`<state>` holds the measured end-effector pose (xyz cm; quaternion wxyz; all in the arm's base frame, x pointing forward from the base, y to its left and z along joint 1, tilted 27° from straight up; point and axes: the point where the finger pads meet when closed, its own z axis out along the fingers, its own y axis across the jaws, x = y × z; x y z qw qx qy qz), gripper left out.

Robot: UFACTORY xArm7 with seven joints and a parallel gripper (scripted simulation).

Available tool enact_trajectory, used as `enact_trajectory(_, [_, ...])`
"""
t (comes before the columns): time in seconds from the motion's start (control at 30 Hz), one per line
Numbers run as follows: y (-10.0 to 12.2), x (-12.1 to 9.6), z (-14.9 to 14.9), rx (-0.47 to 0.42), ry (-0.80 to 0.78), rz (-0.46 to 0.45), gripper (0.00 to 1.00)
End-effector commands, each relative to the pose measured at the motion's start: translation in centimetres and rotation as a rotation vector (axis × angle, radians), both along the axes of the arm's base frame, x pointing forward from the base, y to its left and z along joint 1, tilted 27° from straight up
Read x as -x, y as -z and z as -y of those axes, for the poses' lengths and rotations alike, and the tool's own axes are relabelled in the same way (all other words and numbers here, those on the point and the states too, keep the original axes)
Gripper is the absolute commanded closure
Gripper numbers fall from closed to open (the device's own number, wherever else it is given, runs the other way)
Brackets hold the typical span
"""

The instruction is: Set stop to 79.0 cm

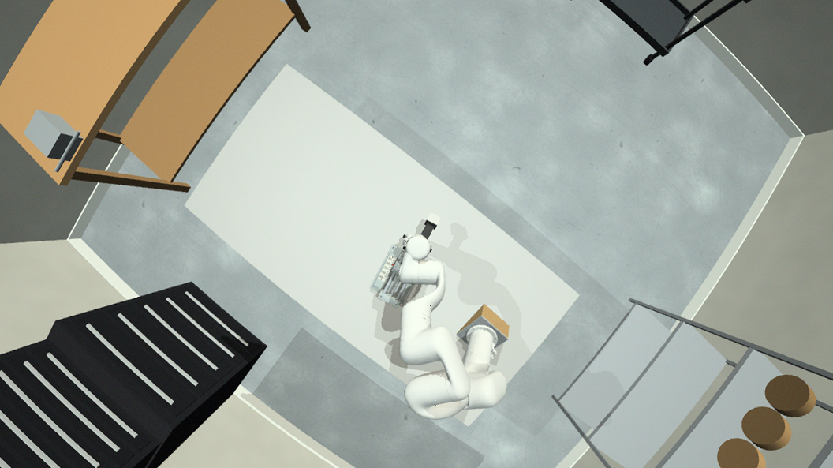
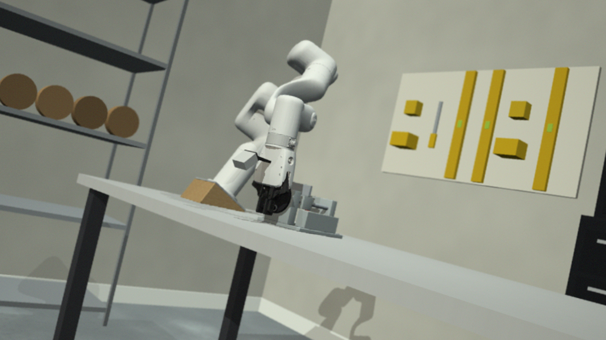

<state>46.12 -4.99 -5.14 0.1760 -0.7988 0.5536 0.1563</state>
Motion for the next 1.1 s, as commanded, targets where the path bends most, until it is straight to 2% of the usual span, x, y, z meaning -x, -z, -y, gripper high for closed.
enact_trajectory(0.0, [-0.13, -0.21, 0.15, 0.002, 0.002, 0.004, 0.94])
enact_trajectory(1.07, [-0.51, -1.09, 0.00, 0.002, 0.002, 0.004, 0.94])
